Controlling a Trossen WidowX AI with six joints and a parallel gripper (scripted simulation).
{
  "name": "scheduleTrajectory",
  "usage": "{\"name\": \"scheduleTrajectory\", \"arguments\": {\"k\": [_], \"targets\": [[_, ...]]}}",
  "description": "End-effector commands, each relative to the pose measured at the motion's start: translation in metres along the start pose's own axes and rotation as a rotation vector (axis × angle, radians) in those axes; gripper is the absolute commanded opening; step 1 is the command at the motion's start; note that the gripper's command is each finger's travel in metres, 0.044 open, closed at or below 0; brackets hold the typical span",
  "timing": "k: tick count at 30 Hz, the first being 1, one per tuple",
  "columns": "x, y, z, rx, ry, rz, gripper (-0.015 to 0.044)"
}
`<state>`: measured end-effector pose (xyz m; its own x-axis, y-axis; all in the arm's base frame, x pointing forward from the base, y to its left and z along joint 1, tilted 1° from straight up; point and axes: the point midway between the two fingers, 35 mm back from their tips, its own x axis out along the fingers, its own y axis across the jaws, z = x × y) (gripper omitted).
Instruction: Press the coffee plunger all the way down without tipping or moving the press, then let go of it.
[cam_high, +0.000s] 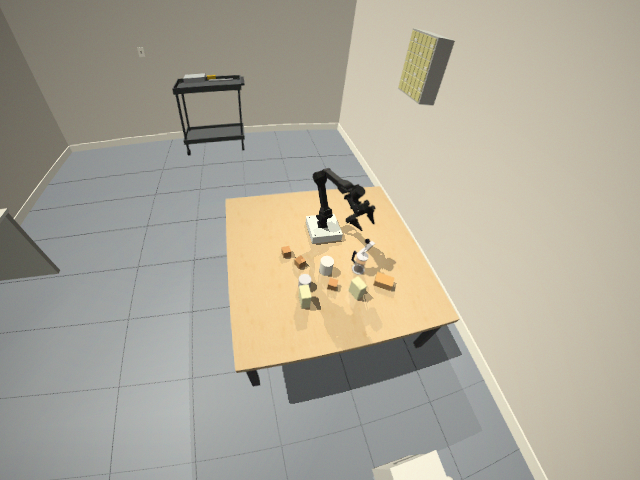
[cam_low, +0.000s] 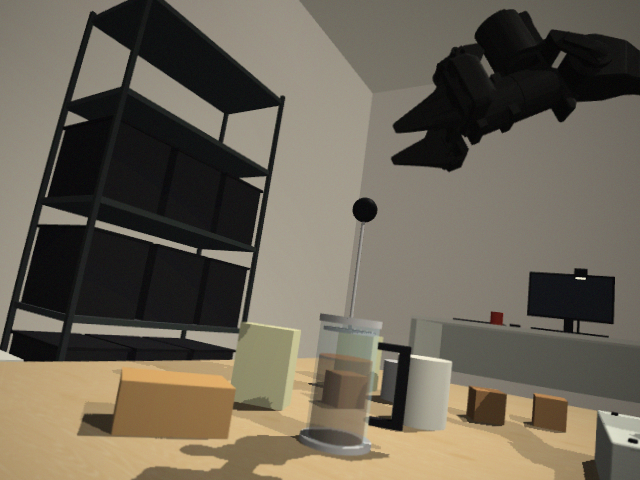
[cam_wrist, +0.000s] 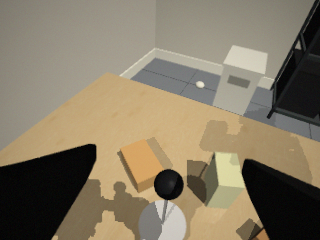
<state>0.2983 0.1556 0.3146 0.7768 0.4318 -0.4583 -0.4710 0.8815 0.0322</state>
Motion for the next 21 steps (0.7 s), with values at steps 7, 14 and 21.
{"name": "scheduleTrajectory", "arguments": {"k": [7,14,21], "targets": [[0.028,-0.004,-0.055,-0.014,0.021,-0.012,0.0440],[0.030,-0.005,-0.053,-0.014,0.021,-0.012,0.0440],[0.041,-0.005,-0.053,-0.014,0.020,-0.013,0.0440]]}}
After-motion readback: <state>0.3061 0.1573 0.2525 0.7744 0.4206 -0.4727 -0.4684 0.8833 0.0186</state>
